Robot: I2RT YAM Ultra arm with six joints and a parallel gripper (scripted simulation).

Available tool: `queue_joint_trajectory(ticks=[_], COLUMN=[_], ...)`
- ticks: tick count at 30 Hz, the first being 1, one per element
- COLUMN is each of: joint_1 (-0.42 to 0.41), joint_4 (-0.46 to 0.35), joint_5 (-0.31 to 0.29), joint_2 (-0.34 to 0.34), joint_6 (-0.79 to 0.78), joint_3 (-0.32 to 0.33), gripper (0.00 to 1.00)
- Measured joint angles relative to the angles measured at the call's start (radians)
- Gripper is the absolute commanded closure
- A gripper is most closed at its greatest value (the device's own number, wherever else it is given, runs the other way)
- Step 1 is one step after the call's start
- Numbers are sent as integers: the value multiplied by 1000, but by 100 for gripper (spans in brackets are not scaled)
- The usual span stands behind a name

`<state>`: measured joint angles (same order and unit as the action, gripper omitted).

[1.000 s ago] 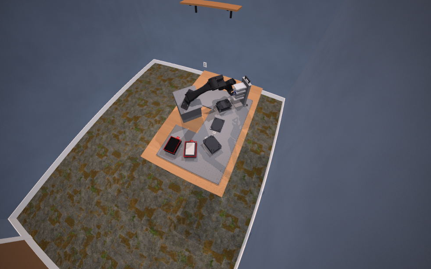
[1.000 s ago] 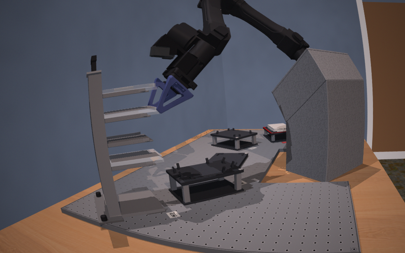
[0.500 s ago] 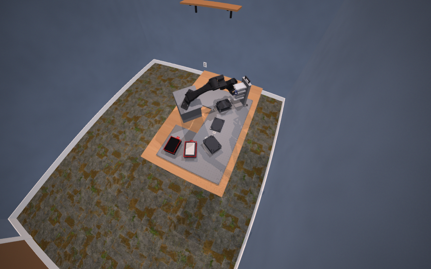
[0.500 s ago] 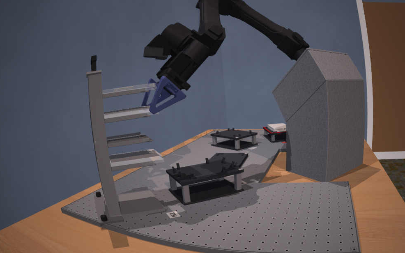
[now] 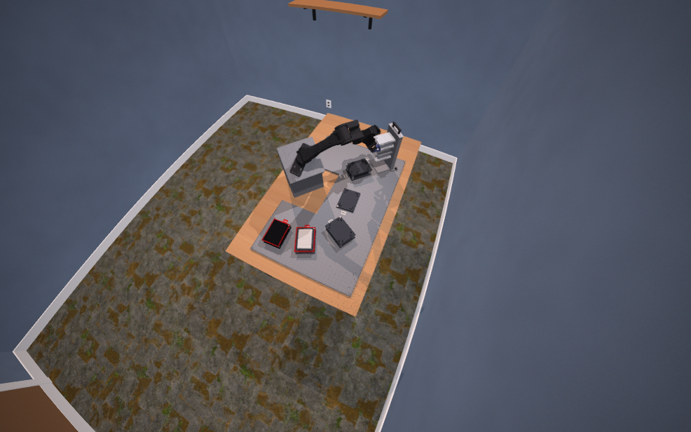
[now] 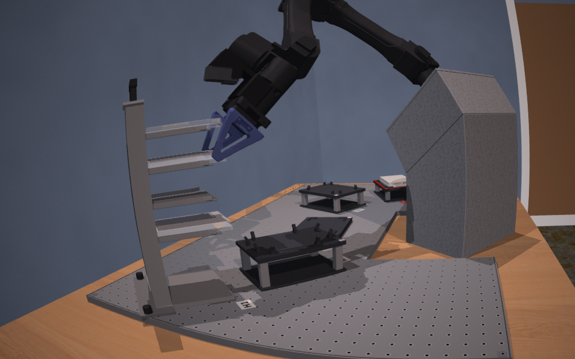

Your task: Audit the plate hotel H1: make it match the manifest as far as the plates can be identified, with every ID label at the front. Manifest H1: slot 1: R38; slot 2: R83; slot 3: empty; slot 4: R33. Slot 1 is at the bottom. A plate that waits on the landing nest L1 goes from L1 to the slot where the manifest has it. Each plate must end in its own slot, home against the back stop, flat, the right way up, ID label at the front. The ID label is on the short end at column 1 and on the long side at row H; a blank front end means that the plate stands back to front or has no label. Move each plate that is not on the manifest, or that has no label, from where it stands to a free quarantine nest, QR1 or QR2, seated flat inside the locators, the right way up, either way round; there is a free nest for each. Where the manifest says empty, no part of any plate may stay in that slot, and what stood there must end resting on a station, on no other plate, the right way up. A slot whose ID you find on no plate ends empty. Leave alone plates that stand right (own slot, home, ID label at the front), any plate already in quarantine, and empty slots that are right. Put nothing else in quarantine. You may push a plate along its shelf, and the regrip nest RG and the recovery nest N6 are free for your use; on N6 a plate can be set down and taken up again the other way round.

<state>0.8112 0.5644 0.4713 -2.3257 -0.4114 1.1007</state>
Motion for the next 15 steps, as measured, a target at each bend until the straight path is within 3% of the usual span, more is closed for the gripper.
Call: queue_joint_trajectory(ticks=[15], joint_1=[0], joint_4=[2], joint_5=[0], joint_2=[12], joint_6=[0], joint_3=[-20], gripper=[15])
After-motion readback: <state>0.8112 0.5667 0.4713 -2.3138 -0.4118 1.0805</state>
